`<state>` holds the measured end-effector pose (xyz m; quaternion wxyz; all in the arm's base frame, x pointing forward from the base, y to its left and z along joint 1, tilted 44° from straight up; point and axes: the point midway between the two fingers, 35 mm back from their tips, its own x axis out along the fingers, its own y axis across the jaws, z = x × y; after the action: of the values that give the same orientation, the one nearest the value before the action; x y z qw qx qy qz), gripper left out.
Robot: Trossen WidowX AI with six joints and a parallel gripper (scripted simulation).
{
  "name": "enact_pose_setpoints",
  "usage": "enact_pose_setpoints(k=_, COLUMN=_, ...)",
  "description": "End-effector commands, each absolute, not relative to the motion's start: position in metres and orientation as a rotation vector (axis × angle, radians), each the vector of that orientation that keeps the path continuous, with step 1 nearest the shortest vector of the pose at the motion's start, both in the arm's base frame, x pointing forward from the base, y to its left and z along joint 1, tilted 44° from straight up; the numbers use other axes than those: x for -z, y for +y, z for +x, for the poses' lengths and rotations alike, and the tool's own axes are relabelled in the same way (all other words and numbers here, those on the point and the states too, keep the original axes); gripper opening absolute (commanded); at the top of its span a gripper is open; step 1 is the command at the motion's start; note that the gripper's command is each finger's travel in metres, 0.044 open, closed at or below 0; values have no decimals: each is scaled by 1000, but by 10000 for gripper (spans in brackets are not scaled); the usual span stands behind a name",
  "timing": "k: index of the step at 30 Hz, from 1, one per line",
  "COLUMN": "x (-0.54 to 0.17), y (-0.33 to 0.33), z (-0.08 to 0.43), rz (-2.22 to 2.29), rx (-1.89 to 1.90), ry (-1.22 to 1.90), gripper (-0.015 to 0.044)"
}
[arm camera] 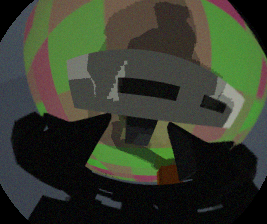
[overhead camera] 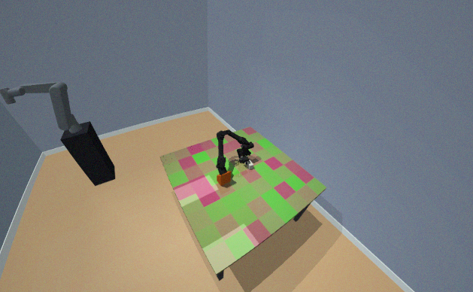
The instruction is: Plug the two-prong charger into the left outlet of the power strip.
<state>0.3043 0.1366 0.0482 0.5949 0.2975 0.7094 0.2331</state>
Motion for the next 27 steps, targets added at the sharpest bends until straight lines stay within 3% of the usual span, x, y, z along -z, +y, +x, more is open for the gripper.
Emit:
enact_pose_setpoints(k=1, x=-50, y=137, z=304, rz=692, rx=-541, ry=1640, gripper=440)
enact_pose_setpoints(k=27, x=-51, y=137, z=296, rz=689, rx=-543, ry=1624, gripper=440)
